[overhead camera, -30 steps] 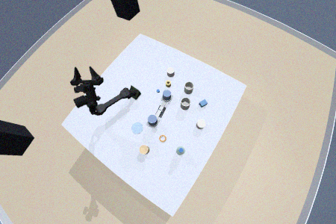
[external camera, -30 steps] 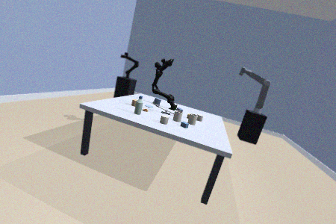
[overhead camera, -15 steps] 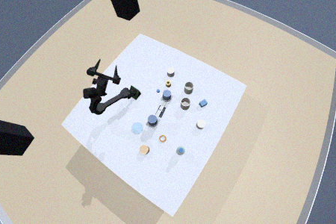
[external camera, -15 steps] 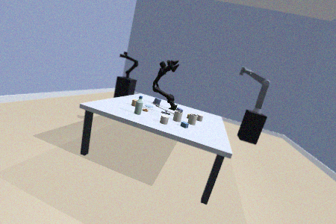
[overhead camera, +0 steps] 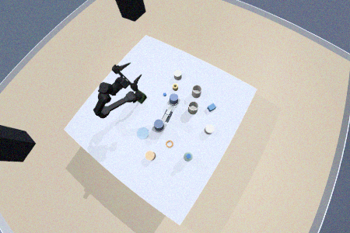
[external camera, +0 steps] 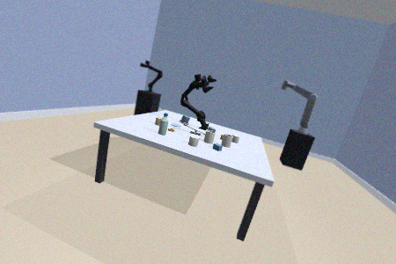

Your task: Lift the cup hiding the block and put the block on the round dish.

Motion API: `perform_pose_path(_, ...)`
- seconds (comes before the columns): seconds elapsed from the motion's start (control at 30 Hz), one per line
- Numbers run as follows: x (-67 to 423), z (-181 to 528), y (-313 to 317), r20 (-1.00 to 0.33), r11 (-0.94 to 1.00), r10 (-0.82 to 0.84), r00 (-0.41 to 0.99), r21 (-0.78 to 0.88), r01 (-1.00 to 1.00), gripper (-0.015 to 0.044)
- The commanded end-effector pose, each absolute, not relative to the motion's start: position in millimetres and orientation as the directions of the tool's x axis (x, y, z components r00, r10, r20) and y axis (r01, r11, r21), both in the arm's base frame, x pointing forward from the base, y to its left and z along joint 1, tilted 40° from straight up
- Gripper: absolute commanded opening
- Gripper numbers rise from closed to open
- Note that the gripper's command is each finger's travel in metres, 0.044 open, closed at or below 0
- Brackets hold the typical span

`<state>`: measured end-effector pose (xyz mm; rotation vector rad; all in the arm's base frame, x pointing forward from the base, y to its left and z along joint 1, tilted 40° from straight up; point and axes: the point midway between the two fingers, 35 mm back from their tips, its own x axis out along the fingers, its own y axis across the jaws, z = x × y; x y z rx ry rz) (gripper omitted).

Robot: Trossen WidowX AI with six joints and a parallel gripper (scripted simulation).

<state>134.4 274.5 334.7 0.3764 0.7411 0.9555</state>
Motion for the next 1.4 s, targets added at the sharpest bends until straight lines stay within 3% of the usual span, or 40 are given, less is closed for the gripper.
perform_pose_path(0.0,146.2,306.8,268.3,-0.502,0.652,0.757,0.418,0.537,-0.536,0.044)
perform_pose_path(0.37,169.0,244.5,237.7,-0.708,0.874,0.471,0.527,0.295,-0.385,0.044)
perform_pose_path(0.7,181.5,204.7,198.2,-0.793,0.963,0.162,0.588,-0.003,-0.27,0.044)
perform_pose_path(1.0,188.6,185.6,159.9,-0.772,0.936,-0.113,0.626,-0.293,-0.193,0.044)
perform_pose_path(1.37,195.1,182.6,119.5,-0.636,0.777,-0.385,0.669,-0.615,-0.137,0.044)
